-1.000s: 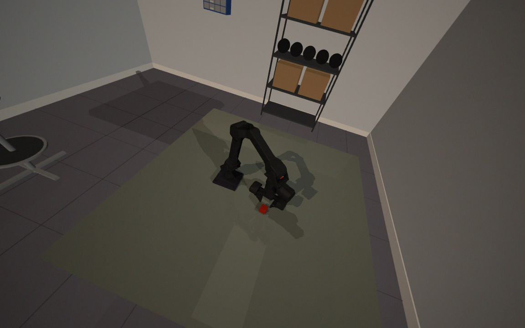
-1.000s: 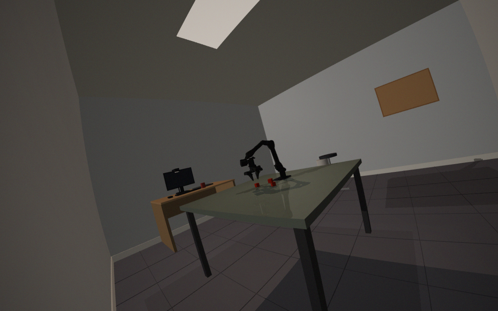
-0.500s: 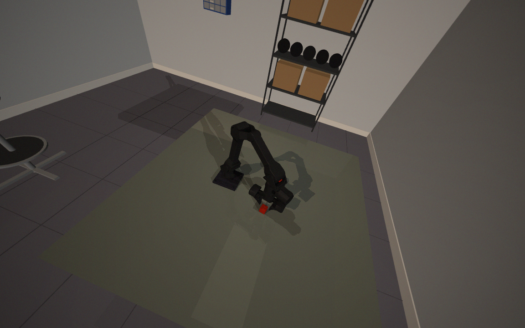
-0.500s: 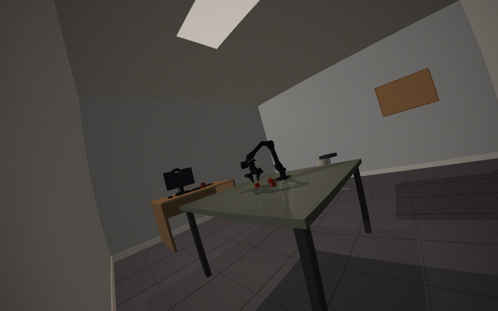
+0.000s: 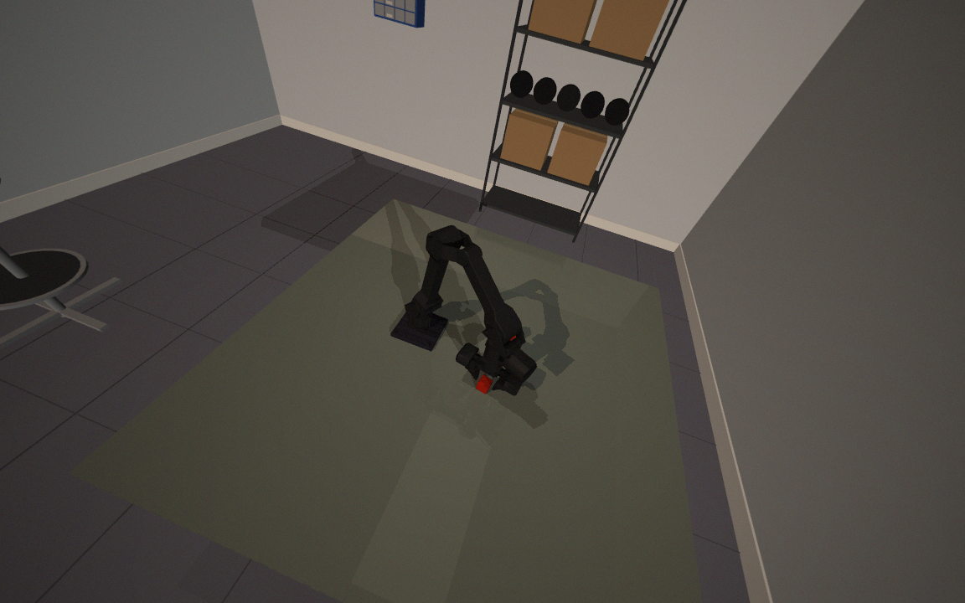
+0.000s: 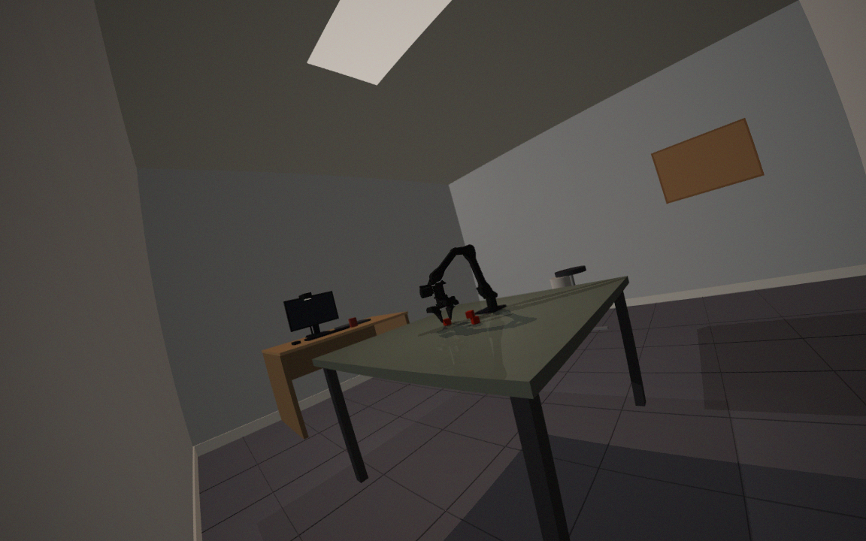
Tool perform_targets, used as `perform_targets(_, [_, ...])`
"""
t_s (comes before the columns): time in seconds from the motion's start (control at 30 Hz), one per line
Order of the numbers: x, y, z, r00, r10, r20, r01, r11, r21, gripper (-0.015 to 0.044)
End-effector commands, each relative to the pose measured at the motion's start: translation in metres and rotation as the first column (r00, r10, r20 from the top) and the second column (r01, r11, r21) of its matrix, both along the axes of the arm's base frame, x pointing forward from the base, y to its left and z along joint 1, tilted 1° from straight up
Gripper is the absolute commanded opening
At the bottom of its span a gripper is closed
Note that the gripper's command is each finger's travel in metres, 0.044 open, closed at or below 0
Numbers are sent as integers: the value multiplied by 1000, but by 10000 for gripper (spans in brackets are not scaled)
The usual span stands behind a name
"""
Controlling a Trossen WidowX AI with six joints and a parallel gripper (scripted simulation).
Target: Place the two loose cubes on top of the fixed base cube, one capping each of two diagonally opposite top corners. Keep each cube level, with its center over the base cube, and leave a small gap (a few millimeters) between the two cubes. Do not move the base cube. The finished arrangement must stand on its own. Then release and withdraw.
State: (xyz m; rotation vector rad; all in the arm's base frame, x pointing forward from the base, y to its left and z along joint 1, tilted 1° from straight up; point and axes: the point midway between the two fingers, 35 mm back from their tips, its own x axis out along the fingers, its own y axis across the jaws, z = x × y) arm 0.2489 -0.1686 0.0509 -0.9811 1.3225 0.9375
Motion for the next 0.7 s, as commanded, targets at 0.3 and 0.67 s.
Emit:
perform_targets(0.3, [0,0,0,1000,3,-5,-3,1000,3,105])
perform_targets(0.67, [3,-3,34,1000,3,-4,-3,1000,3,105])
